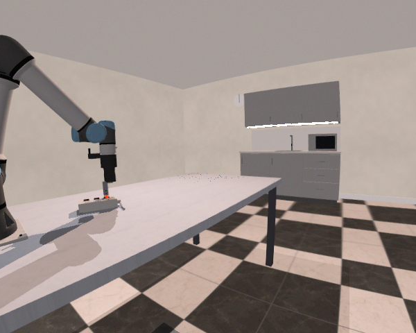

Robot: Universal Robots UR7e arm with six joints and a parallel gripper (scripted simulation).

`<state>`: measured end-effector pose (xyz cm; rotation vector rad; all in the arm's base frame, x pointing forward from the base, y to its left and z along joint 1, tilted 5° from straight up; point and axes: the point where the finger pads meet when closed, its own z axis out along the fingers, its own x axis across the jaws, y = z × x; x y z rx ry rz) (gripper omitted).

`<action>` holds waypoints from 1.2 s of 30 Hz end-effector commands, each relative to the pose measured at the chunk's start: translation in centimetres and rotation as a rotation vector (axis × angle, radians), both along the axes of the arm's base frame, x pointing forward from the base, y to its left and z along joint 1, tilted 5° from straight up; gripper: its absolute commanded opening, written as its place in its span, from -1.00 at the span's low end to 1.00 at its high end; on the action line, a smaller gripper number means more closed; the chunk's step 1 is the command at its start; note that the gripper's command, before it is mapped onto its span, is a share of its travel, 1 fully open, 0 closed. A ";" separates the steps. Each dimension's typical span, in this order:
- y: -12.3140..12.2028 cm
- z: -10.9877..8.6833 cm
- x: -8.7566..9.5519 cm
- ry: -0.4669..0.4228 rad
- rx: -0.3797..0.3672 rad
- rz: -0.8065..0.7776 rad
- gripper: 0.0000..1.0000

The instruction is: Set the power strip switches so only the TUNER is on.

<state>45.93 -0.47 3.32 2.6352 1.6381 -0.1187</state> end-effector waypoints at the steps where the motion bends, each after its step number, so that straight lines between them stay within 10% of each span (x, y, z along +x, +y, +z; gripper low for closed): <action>1: -0.1 -0.4 -0.2 0.004 0.000 -0.001 -1.00; 36: -0.2 -0.8 -0.1 0.002 0.000 -0.001 -1.00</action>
